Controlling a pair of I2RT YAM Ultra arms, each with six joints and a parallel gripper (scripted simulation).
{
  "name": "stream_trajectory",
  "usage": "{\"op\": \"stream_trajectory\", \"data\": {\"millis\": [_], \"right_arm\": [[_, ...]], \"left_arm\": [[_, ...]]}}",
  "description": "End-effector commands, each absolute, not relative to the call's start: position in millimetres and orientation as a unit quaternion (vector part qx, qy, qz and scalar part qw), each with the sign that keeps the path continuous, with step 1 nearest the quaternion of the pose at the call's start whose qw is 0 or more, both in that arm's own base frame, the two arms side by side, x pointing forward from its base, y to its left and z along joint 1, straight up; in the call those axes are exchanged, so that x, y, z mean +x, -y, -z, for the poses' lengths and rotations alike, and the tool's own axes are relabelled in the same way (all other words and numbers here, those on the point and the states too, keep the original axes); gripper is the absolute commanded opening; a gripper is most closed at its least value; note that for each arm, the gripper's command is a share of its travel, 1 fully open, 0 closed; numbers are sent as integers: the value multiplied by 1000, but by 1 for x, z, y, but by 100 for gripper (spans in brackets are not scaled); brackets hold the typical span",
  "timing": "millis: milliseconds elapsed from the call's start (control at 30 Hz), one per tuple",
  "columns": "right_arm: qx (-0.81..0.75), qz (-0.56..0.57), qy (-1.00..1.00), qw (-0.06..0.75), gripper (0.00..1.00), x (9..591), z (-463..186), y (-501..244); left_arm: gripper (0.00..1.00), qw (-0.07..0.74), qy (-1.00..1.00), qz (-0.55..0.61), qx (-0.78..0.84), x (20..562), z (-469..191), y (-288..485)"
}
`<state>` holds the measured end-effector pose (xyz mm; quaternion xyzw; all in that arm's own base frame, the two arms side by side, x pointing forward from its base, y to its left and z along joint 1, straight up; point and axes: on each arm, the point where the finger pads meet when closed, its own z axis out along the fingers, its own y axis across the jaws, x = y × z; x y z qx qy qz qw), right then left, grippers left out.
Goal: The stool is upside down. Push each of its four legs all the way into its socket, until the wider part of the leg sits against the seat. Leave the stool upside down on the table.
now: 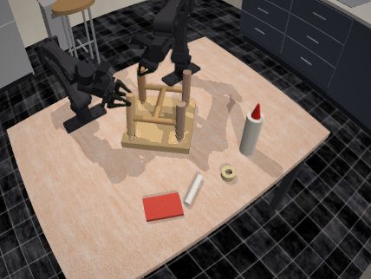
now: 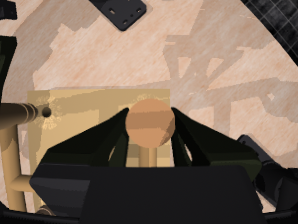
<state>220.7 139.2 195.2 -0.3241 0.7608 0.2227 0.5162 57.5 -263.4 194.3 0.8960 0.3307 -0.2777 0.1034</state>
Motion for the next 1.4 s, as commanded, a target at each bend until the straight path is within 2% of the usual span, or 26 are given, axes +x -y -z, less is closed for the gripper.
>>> {"op": "stream_trajectory", "data": {"millis": [0, 867, 1367], "right_arm": [[-333, -219, -738, 544, 28, 228, -219, -143], [-327, -226, -748, 531, 28, 223, -205, -142], [-306, -191, -754, 549, 28, 239, -212, -129]], "left_arm": [[28, 117, -329, 286, 892, 59, -200, 272], [28, 110, -328, 283, 894, 56, -198, 266], [28, 70, -334, 300, 891, 37, -197, 247]]}}
